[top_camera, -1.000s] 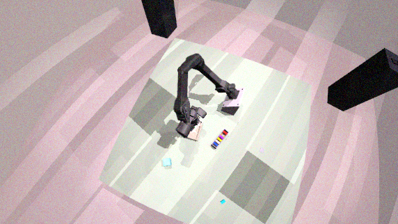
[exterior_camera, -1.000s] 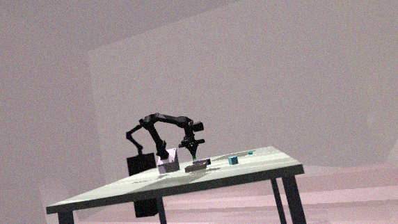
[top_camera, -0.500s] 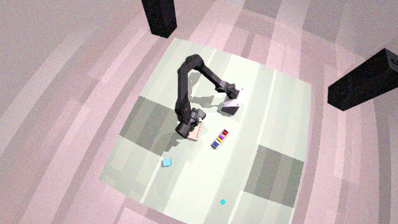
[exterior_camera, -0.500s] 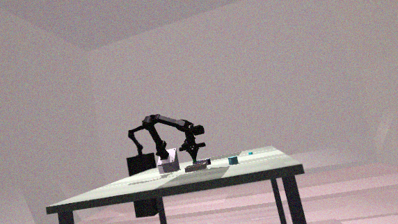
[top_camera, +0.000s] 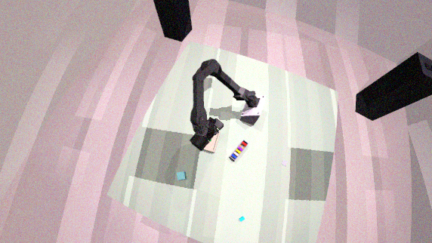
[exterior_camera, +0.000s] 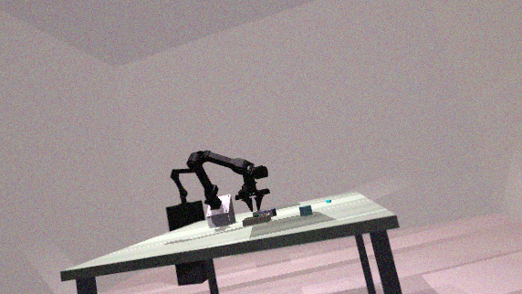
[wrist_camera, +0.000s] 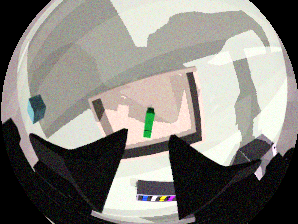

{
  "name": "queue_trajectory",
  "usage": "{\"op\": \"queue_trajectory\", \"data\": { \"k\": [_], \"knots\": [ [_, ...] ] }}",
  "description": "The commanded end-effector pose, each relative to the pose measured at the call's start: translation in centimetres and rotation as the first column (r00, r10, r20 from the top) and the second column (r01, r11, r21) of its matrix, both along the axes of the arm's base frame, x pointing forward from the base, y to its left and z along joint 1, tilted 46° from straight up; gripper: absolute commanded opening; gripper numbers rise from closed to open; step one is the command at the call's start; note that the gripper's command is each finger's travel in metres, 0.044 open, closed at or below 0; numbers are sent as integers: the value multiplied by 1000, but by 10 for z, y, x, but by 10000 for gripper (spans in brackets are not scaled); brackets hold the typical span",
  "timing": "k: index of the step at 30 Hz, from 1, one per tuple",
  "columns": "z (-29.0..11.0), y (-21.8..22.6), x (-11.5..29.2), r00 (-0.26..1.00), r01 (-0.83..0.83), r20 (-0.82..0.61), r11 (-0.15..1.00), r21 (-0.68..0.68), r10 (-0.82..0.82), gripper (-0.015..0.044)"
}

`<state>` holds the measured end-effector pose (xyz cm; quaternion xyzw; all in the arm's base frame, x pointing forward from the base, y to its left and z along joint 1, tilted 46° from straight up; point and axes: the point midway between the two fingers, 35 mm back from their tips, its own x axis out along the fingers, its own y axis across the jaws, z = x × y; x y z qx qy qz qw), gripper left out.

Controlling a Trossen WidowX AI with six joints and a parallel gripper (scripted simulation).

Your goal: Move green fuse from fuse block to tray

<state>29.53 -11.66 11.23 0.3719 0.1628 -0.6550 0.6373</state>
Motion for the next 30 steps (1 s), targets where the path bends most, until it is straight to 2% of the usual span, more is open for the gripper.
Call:
{"op": "queue_trajectory", "data": {
  "k": [1, 3, 7, 30],
  "knots": [
    [0, 0, 0, 1000, 2, 0, 1000, 0, -2, 289],
    [2, 2, 0, 1000, 1, -1, 1000, 1, -1, 330],
    [25, 26, -4, 1000, 0, -5, 1000, 4, 0, 330],
    [23, 26, -4, 1000, -2, -5, 1000, 10, 2, 330]
  ]
}}
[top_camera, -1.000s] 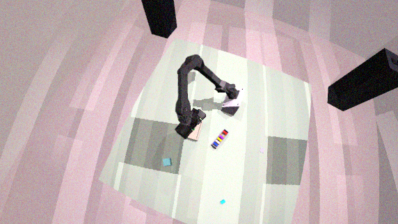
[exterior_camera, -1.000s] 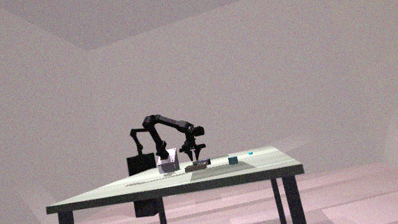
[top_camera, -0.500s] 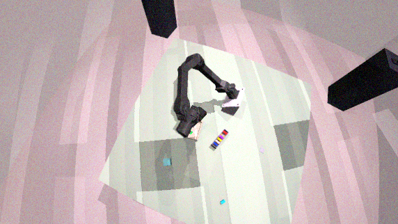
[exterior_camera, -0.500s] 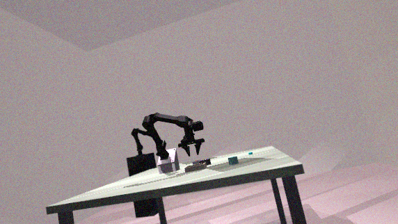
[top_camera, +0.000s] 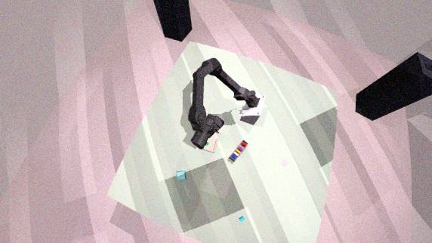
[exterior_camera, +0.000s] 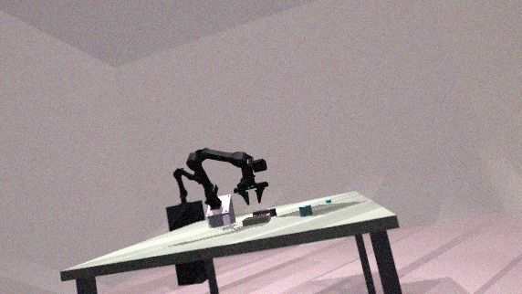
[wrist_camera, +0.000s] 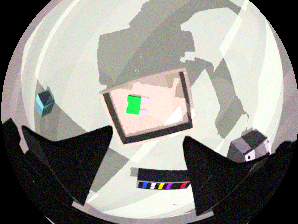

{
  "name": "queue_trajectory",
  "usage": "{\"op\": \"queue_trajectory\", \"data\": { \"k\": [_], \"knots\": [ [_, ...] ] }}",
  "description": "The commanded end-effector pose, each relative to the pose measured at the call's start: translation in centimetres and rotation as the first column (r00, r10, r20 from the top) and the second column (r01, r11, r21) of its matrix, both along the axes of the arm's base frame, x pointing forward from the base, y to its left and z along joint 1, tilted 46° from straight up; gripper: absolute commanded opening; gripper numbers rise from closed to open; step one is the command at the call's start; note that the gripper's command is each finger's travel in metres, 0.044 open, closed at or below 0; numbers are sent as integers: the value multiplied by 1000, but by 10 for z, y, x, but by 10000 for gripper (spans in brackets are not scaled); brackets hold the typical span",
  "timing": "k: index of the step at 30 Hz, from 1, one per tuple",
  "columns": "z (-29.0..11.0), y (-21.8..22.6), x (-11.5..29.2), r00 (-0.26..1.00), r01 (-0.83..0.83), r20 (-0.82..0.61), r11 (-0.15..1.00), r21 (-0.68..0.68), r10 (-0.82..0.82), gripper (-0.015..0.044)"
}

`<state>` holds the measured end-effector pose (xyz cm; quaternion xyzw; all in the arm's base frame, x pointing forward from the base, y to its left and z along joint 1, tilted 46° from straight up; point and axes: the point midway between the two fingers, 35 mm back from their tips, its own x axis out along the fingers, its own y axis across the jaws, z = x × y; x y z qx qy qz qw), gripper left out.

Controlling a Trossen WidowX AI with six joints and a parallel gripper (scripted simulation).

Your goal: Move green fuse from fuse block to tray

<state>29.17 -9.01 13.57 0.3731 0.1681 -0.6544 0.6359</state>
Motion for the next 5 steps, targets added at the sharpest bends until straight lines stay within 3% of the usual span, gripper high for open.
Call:
{"op": "queue_trajectory", "data": {
  "k": [1, 5],
  "knots": [
    [0, 0, 0, 1000, 0, 0, 1000, 0, 0, 330],
    [0, 0, 0, 1000, 0, 0, 1000, 0, 0, 330]
  ]
}}
